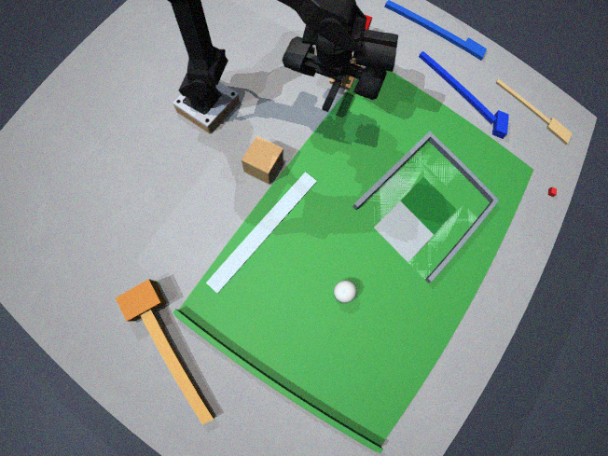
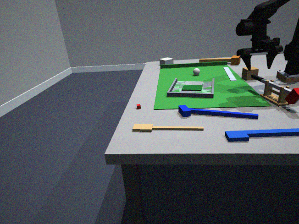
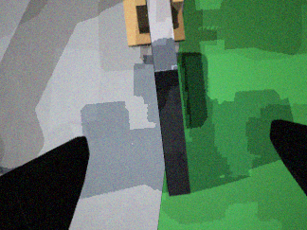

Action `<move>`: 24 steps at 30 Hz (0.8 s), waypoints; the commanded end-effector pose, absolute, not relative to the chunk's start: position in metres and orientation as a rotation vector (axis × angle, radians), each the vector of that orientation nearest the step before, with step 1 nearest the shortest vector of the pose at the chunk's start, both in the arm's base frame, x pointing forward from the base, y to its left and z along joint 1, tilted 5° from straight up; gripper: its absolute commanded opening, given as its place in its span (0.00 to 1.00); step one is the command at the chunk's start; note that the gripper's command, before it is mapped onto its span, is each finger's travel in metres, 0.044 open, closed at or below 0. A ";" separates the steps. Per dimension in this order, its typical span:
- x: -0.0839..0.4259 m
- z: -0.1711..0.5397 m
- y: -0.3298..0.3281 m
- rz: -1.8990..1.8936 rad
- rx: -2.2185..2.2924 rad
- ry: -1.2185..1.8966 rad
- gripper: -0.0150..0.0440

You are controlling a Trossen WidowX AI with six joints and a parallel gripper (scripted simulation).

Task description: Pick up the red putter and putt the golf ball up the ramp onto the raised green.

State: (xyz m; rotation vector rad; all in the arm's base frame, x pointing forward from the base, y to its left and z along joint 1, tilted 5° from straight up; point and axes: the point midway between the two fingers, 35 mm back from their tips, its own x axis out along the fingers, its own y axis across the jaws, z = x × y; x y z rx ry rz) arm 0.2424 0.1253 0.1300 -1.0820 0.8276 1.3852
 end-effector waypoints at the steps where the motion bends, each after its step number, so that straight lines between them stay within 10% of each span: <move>1: 0.243 0.124 0.119 1.421 -1.100 0.840 1.00; 24: 0.247 0.077 0.123 1.422 -1.100 0.840 1.00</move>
